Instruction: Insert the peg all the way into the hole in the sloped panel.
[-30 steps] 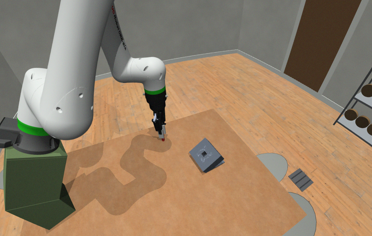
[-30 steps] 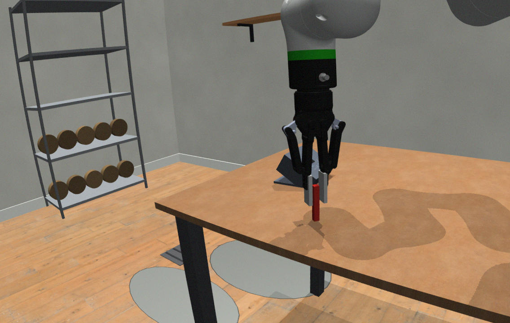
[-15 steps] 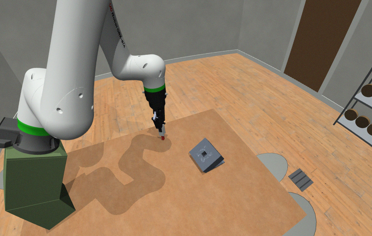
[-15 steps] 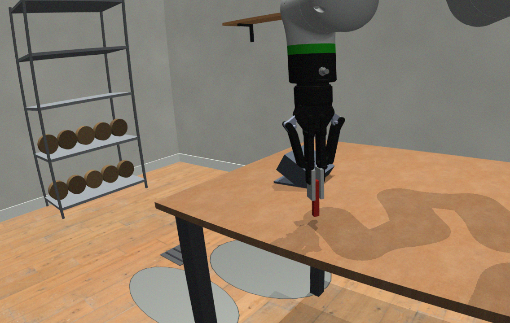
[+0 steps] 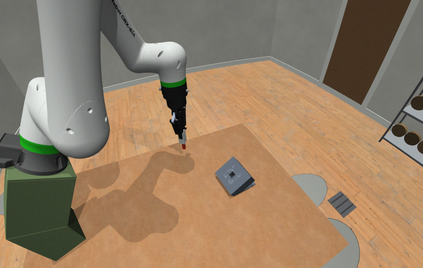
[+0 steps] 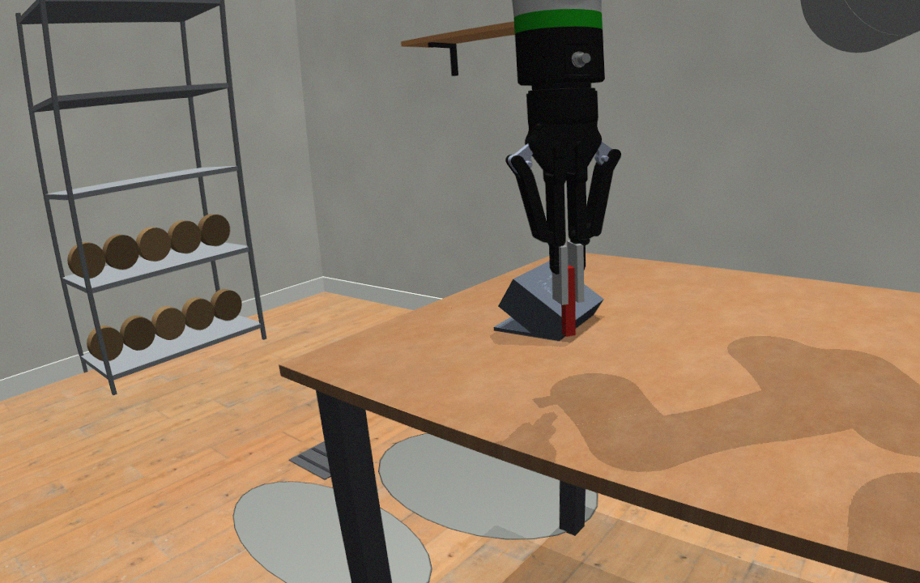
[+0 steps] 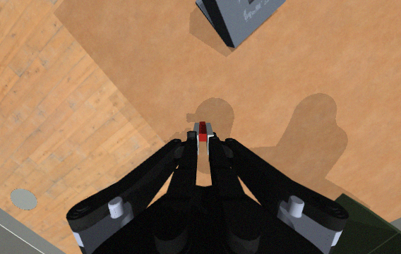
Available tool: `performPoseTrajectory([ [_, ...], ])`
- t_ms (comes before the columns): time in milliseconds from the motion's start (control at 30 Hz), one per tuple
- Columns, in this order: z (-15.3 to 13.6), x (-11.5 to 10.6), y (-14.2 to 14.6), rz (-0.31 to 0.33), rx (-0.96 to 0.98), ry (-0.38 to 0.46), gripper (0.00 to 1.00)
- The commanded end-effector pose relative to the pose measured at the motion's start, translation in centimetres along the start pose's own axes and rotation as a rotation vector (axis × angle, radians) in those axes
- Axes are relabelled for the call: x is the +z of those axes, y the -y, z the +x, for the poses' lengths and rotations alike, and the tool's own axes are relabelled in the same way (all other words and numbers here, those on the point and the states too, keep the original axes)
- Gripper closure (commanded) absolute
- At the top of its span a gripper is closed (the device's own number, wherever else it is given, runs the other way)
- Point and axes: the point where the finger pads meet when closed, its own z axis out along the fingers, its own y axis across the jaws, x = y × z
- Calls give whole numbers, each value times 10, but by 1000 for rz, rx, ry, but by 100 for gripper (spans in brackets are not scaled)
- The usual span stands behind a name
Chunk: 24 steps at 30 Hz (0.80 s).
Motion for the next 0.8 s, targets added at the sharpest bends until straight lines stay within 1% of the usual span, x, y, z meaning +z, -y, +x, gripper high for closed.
performPoseTrajectory([
  [0, 1, 7, -2, -1, 10, 0, 100],
  [67, 2, 8, -5, -5, 23, 1, 100],
  [533, 15, 13, -54, -54, 247, 17, 100],
  [600, 15, 13, -54, -54, 247, 17, 100],
  [767, 17, 14, -71, -67, 327, 23, 100],
])
